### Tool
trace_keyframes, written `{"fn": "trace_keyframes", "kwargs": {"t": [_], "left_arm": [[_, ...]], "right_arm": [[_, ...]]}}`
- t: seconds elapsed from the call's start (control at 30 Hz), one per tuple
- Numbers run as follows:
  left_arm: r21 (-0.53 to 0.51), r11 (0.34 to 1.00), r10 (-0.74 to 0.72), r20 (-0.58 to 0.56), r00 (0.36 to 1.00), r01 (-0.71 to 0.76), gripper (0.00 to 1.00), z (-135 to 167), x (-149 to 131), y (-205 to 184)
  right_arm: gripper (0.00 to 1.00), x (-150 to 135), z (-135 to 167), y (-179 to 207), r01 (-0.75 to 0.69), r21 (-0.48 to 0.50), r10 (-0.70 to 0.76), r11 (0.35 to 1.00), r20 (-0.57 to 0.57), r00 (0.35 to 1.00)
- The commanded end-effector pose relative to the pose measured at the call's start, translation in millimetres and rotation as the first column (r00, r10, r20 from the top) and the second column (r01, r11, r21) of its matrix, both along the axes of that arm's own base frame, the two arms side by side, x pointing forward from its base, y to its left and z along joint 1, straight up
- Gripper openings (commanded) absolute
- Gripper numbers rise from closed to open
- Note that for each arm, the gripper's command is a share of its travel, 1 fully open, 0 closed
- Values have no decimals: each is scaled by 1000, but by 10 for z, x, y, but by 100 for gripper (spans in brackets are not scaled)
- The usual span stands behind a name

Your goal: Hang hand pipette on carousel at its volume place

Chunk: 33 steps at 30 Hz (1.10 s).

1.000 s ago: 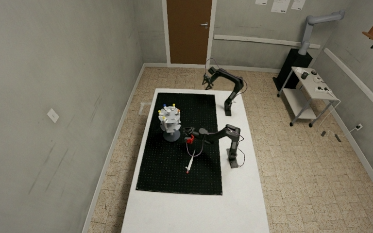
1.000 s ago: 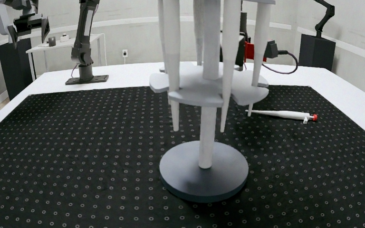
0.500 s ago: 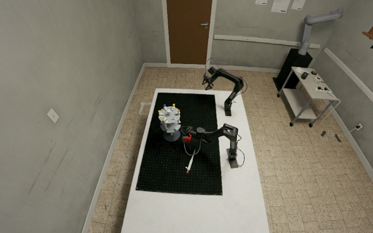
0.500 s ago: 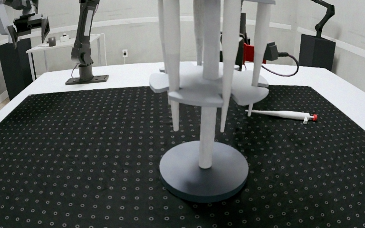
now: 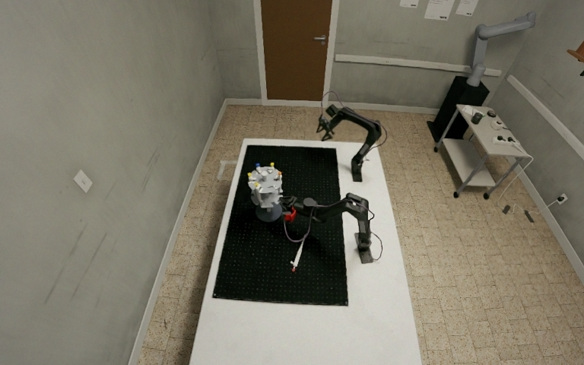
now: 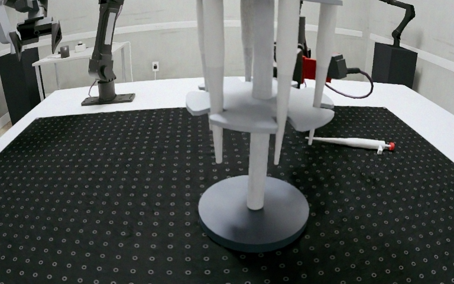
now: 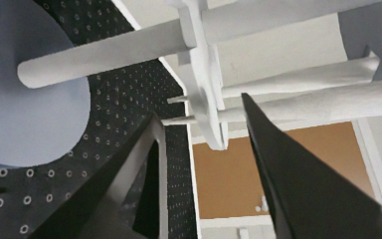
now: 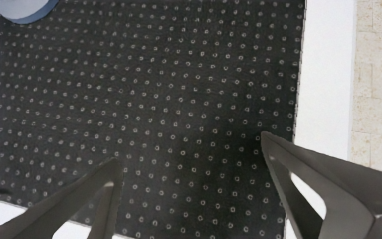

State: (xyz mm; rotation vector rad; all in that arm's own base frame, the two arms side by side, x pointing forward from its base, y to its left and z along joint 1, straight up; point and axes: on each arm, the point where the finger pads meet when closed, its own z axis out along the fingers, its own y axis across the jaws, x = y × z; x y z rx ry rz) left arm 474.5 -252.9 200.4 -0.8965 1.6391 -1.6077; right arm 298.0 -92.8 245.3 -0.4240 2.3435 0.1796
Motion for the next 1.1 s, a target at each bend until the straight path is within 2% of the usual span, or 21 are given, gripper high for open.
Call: {"fn": "trace_keyframes", "kwargs": {"t": [0.0,0.1,1.07], "left_arm": [[-5,1000,-5,32,999,5,49,136,55,-82],[-20,1000,4,64,998,-3,49,275,75,-41],[-21,1000,1,65,998,0,49,278,72,-45]], "right_arm": [[100,39,75,-34,-3,-5,3,1000,28,1000],[100,39,75,-34,-3,-5,3,1000,28,1000],[100,39,75,-34,-3,-5,3,1000,28,1000]]}}
